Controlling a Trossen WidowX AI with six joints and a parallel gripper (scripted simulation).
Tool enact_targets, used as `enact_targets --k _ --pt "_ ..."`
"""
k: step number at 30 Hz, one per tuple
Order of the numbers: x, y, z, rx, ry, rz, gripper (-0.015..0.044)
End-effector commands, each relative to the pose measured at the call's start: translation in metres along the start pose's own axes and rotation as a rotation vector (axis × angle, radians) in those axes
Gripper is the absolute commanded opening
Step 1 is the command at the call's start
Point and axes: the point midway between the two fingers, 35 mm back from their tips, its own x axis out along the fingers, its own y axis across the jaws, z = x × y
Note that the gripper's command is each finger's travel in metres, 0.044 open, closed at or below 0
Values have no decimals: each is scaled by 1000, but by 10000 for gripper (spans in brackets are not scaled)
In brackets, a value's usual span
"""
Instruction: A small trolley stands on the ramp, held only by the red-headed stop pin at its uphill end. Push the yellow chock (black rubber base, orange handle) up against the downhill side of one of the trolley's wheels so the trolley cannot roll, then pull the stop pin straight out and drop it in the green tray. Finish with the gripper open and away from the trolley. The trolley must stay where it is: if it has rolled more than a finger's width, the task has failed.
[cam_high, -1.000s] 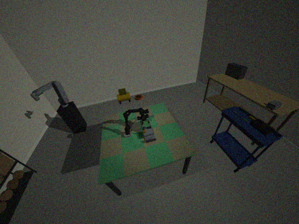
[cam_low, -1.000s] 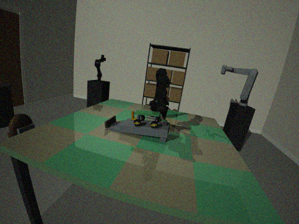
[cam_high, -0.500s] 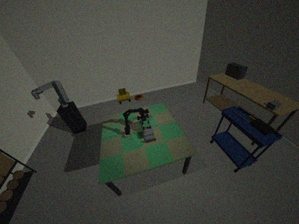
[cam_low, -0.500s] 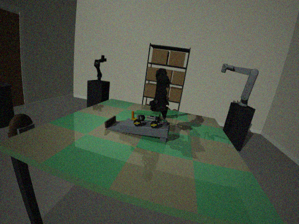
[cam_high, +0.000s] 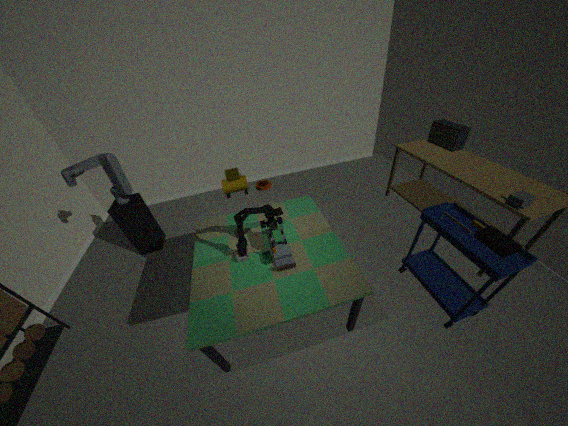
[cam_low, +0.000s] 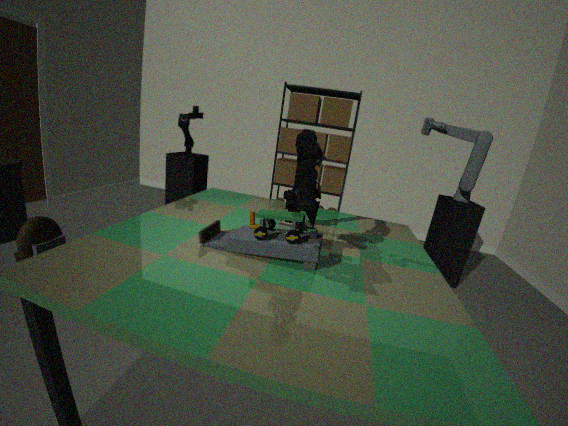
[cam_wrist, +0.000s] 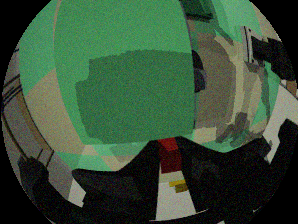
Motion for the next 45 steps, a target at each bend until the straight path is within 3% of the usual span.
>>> enact_targets --k 1,45 --pt "-5 0 -1 -2 2 7 0" --pt "-26 0 -2 -2 1 7 0"
